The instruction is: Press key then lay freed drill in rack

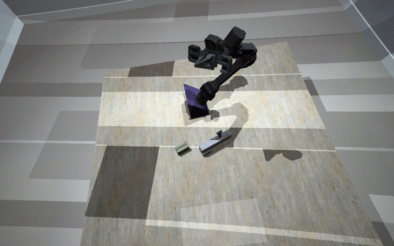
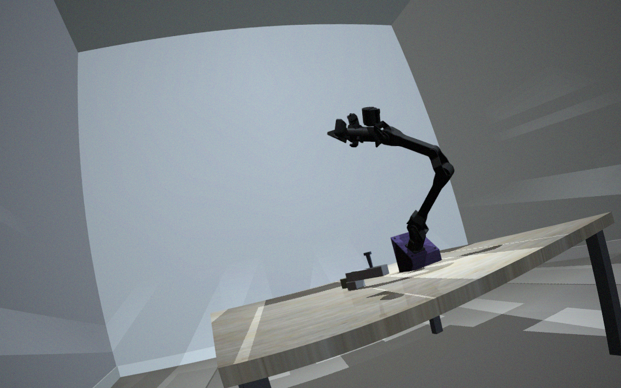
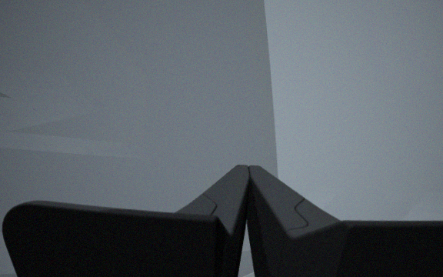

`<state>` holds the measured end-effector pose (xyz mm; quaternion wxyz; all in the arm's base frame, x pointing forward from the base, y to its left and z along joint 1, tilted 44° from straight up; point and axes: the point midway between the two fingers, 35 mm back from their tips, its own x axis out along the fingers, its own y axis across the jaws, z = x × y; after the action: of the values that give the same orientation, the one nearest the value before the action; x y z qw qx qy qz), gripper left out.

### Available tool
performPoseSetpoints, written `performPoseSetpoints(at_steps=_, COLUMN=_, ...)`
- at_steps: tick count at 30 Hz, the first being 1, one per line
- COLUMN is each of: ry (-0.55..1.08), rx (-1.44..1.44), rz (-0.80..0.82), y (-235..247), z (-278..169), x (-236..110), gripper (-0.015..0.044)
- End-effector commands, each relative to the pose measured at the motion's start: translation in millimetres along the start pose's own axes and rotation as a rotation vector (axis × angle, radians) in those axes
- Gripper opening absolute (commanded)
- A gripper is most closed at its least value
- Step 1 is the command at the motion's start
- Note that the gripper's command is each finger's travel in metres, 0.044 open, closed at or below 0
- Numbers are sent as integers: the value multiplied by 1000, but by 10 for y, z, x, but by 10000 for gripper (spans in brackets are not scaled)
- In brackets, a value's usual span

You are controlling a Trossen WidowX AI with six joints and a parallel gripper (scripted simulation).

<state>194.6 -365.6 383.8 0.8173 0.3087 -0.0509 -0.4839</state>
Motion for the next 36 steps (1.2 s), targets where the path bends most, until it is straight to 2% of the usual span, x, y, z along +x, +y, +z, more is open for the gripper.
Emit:
performPoseSetpoints(at_steps=1, ry=229, rx=-147, rz=19, y=1, z=-636, x=158, gripper=0)
performPoseSetpoints(at_steps=7, ry=595, rx=-392, rz=120, y=35, z=-1641, x=154, gripper=0)
performPoseSetpoints(at_steps=13, ry=950, rx=-608, rz=301, y=59, z=-2555, x=-137, gripper=0)
performPoseSetpoints(at_steps=20, ry=1375, rx=-804, rz=633, y=61, z=-3449, x=-834, gripper=0)
performPoseSetpoints(at_steps=26, ry=1692, rx=-855, rz=975, y=58, z=-3886, x=-1564, gripper=0)
performPoseSetpoints(at_steps=29, ry=1754, rx=-848, rz=1053, y=60, z=-3944, x=-1728, gripper=0)
performPoseSetpoints(at_steps=36, ry=1741, rx=-856, rz=1037, y=65, z=-3938, x=-1691, gripper=0)
